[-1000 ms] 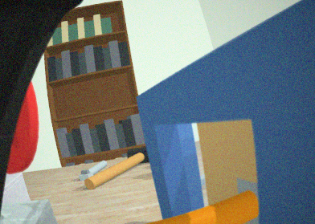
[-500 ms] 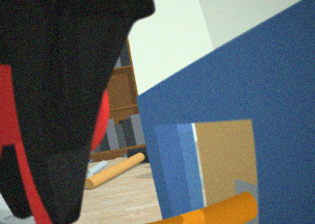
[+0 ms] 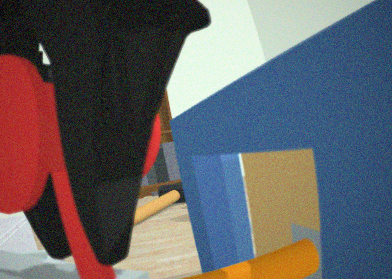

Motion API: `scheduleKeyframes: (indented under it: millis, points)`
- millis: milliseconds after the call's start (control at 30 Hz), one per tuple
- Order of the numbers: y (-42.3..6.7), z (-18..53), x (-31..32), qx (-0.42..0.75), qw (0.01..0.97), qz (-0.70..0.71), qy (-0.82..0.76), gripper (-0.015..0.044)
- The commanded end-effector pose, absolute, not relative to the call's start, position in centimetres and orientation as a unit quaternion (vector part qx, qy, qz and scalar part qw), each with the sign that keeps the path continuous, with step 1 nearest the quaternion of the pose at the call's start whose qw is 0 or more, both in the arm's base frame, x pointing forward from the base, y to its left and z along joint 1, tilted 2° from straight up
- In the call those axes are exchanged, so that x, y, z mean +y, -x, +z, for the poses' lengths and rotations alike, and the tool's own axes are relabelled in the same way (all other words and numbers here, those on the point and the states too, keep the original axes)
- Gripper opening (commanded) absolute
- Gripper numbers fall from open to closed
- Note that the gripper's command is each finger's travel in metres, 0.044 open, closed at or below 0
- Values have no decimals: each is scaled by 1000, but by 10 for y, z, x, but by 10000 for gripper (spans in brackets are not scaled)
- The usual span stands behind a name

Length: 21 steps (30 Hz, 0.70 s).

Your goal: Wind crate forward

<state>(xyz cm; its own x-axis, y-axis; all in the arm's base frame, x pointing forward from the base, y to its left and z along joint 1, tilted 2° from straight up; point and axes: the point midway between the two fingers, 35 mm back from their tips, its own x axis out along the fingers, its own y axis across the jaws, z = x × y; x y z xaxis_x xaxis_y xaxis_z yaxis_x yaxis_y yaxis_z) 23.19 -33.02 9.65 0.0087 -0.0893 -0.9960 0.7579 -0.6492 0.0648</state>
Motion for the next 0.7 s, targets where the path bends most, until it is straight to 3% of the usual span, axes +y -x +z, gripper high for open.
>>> scheduleKeyframes:
  millis: [0, 667]
  points:
    - [-249, 97, -305, 287, 330, -637, -635, 0]
    - [-257, 96, -274, 287, 329, -636, -636, 0]
